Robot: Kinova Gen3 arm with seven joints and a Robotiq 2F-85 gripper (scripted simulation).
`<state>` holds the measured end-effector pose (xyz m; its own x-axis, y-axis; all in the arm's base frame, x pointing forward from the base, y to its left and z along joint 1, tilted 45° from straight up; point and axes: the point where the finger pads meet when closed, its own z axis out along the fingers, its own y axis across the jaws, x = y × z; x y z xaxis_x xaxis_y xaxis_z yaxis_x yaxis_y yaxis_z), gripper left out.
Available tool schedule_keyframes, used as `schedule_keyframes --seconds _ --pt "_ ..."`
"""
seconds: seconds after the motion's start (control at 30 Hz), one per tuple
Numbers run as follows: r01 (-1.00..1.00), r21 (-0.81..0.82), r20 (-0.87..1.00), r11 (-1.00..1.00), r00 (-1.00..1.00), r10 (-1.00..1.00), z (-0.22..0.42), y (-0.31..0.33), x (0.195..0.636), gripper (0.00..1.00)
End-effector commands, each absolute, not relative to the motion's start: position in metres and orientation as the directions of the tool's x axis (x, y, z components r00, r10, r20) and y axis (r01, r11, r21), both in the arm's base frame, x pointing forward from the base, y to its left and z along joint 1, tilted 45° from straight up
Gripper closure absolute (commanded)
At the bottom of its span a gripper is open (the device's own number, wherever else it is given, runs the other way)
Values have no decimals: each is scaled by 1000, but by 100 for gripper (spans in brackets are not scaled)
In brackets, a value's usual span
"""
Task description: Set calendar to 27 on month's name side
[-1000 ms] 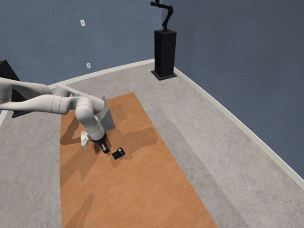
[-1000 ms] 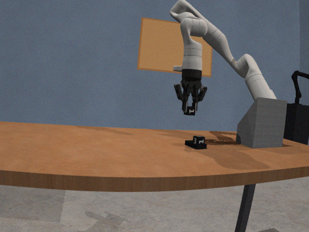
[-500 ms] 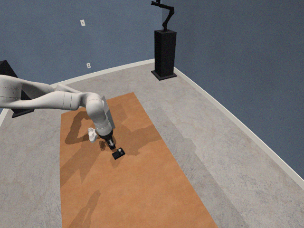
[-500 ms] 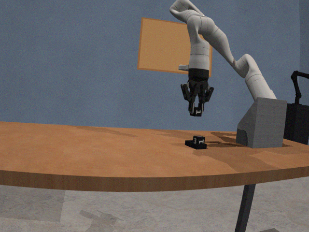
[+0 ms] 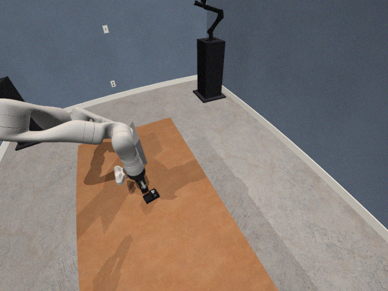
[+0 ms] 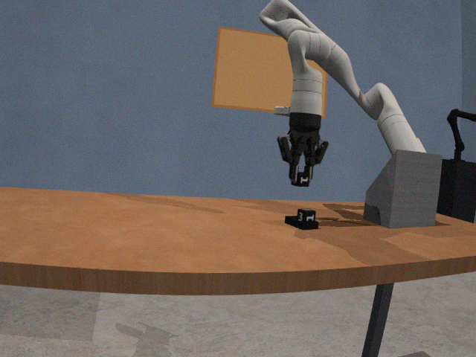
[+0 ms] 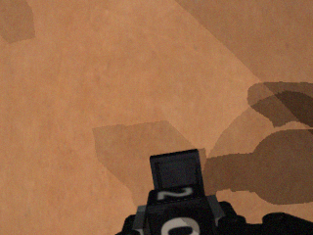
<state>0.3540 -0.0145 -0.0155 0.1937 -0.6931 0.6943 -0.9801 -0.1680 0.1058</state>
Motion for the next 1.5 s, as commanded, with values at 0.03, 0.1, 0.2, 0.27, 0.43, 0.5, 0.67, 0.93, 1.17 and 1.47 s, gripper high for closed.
schedule_keyframes --seconds 0.03,0.1,0.2,0.27,0.43,0.5,0.67,0.93,1.17,1.47 --pt "-980 112 695 -165 196 -692 -24 -23 353 72" --pt "-980 112 695 -165 196 -692 -29 -28 353 72" --pt "-980 112 695 -165 196 -692 -35 -34 353 72" --pt "-980 112 695 -165 196 -692 -39 -38 354 72" --pt "-980 112 695 -165 196 -692 -45 -44 354 72" --pt "-980 112 695 -165 196 -692 -46 -45 354 72" --pt "-980 112 695 -165 196 -692 -48 -47 354 72" --pt "-980 112 695 -165 196 -692 -48 -47 354 72" --pt "-980 112 695 -165 196 -692 -48 -47 354 72" --pt "-980 112 695 -165 196 -692 -48 -47 354 72"
